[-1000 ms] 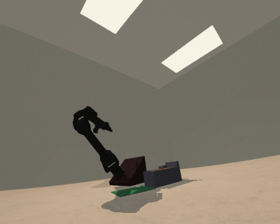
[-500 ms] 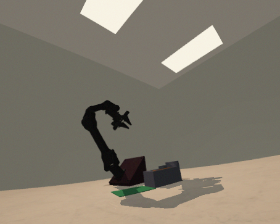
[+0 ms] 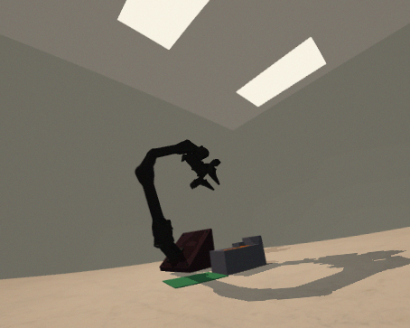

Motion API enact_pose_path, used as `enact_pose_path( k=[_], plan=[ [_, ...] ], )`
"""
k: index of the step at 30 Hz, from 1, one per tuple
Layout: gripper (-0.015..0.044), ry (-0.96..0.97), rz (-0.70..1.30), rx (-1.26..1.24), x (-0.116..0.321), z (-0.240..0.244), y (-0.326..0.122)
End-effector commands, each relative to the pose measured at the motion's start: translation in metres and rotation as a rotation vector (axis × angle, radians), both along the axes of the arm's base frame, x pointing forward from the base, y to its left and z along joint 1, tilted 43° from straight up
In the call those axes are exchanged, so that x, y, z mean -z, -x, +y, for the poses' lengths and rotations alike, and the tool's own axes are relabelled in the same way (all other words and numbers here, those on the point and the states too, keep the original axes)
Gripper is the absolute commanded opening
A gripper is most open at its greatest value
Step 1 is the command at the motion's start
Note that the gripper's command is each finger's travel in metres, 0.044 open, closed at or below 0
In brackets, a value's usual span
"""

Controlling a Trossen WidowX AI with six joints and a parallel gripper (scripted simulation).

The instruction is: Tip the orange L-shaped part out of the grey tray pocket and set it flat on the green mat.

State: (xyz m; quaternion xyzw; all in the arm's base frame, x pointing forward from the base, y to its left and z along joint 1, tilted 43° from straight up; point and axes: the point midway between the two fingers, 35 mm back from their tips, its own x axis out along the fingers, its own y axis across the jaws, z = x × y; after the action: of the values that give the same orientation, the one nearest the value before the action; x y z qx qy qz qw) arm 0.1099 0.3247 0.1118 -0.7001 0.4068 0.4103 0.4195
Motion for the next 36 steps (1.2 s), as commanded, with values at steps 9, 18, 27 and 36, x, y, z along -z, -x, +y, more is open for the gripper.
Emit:
enact_pose_path(
  k=[9,18,27,36],
  plan=[
    [0.018,-0.053,-0.316,1.044,0.045,-0.067,-0.122],
    [0.018,-0.07,-0.606,1.624,0.069,-0.127,-0.176],
    [0.018,-0.072,-0.819,1.939,0.083,-0.167,-0.2],
    [0.018,-0.072,-0.819,1.939,0.083,-0.167,-0.2]
  ],
)
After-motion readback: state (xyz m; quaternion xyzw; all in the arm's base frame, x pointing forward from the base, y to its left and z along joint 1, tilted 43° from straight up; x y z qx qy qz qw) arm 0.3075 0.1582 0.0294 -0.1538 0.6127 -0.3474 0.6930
